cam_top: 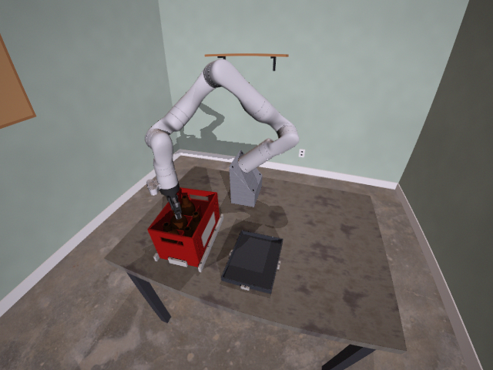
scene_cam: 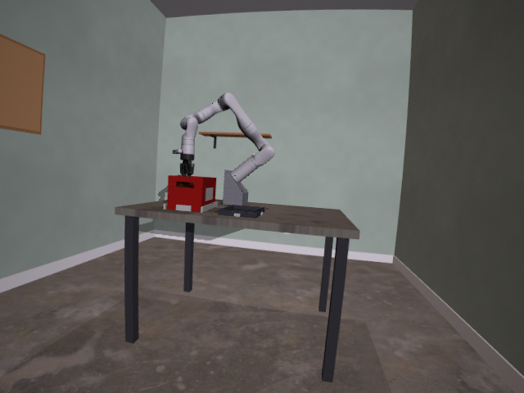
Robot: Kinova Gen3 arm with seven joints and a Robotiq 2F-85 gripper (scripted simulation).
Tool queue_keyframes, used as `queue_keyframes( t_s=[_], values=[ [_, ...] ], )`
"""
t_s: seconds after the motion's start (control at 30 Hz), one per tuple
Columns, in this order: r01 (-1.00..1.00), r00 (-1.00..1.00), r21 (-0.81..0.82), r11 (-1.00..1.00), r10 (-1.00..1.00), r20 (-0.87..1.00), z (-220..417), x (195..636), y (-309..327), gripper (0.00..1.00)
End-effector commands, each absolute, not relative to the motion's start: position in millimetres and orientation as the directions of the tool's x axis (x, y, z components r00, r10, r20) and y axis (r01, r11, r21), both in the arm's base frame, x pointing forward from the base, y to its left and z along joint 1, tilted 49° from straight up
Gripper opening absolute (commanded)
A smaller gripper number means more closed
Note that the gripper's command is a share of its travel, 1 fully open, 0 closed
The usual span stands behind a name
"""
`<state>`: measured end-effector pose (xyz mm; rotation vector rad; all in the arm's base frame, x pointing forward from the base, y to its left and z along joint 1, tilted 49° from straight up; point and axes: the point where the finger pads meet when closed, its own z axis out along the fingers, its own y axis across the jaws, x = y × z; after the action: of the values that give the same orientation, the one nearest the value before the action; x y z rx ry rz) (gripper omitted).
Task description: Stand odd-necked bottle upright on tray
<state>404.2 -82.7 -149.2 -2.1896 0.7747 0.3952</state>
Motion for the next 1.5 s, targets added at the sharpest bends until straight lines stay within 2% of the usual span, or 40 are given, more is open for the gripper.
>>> queue_keyframes(
  t_s=[0.0, 0.8, 1.47],
  values=[
    [-0.64, 0.767, -0.563, -0.522, -0.405, -0.497, -148.8, 404.7, -83.8, 0.64],
    [-0.64, 0.767, -0.563, -0.522, -0.405, -0.497, -146.2, 404.8, -86.7, 0.64],
    [-0.64, 0.767, -0.563, -0.522, -0.405, -0.497, -111.4, 406.5, -126.3, 0.64]
  ],
)
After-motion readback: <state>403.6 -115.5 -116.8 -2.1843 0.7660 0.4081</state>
